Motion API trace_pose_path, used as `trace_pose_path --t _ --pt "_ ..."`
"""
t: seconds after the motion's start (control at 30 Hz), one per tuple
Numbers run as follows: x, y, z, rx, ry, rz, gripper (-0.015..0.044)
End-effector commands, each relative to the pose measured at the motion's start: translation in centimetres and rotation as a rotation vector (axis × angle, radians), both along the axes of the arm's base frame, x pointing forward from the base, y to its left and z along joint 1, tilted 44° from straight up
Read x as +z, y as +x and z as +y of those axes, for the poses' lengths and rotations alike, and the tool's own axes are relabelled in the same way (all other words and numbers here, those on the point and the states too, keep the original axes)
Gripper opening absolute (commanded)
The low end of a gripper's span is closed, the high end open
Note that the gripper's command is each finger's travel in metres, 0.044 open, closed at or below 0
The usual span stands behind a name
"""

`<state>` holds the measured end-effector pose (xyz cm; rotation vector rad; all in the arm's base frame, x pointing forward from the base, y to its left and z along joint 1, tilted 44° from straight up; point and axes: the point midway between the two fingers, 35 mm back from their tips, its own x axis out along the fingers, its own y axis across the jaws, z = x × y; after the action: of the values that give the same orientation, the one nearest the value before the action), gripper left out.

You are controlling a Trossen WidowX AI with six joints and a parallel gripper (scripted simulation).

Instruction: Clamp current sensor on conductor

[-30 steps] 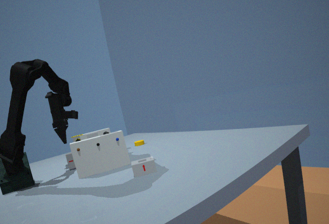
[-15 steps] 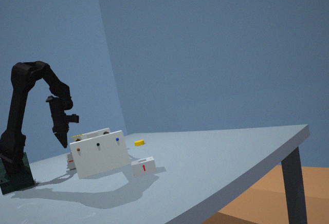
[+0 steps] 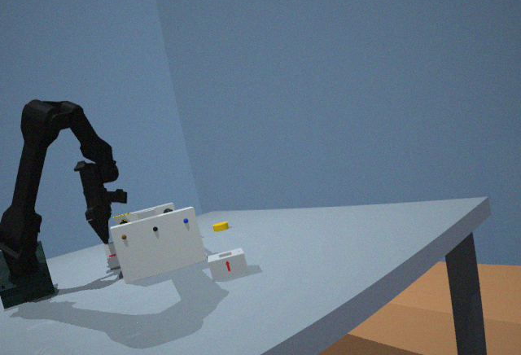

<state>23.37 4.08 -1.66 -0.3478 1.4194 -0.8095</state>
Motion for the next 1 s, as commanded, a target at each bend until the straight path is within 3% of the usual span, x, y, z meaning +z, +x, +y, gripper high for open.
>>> trace_pose_path --t 0.0,0.27,0.4,0.97 --pt "-0.44 -0.17 -0.56 0.002 -0.006 0.006 0.044" --pt "-1.23 -0.35 -1.4 0.001 -0.007 0.006 0.044" --pt "-0.99 -0.19 -1.03 -0.001 -0.002 0.0 0.0335" --pt "-0.99 -0.19 -1.03 -0.001 -0.002 0.0 0.0222"
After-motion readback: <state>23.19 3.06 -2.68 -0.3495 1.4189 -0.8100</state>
